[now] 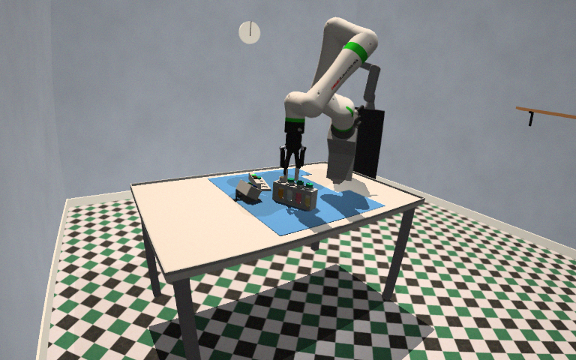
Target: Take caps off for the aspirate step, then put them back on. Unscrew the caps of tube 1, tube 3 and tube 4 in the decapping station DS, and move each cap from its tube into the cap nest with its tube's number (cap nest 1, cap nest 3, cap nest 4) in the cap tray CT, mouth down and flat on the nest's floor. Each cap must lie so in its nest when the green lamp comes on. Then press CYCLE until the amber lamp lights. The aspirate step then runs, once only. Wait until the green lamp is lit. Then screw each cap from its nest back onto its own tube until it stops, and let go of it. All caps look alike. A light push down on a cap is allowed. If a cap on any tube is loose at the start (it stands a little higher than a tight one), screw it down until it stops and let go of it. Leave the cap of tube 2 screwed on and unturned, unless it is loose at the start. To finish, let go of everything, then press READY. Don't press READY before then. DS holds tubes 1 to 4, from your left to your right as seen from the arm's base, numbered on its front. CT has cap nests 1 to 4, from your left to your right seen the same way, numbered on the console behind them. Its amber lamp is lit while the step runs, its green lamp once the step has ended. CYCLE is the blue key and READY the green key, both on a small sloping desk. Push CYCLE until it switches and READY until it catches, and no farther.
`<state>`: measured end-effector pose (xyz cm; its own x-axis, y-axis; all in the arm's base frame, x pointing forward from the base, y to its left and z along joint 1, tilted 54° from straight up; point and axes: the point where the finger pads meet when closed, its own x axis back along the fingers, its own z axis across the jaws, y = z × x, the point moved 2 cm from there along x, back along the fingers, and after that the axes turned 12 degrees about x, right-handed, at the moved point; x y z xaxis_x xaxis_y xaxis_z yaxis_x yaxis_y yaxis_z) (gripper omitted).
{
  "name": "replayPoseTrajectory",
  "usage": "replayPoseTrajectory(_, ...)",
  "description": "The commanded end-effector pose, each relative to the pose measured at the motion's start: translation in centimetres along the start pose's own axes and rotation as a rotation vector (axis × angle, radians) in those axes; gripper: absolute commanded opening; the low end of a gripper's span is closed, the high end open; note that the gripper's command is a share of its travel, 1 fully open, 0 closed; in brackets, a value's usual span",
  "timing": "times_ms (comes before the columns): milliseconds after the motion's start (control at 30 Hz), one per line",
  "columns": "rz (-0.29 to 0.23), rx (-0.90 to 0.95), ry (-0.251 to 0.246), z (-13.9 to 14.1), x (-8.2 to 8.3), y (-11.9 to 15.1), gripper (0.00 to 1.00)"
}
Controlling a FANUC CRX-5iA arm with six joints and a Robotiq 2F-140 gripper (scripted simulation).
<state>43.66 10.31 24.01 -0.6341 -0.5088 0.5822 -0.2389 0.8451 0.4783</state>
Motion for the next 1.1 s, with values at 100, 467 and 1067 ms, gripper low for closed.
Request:
replayPoseTrajectory(100,0.007,-0.001,0.000,0.03,0.00,0.00,0.35)
replayPoseTrajectory(467,0.007,0.582,0.003,0.03,0.05,0.00,0.35)
replayPoseTrajectory(1067,0.006,1.046,0.004,0.03,0.06,0.00,0.35)
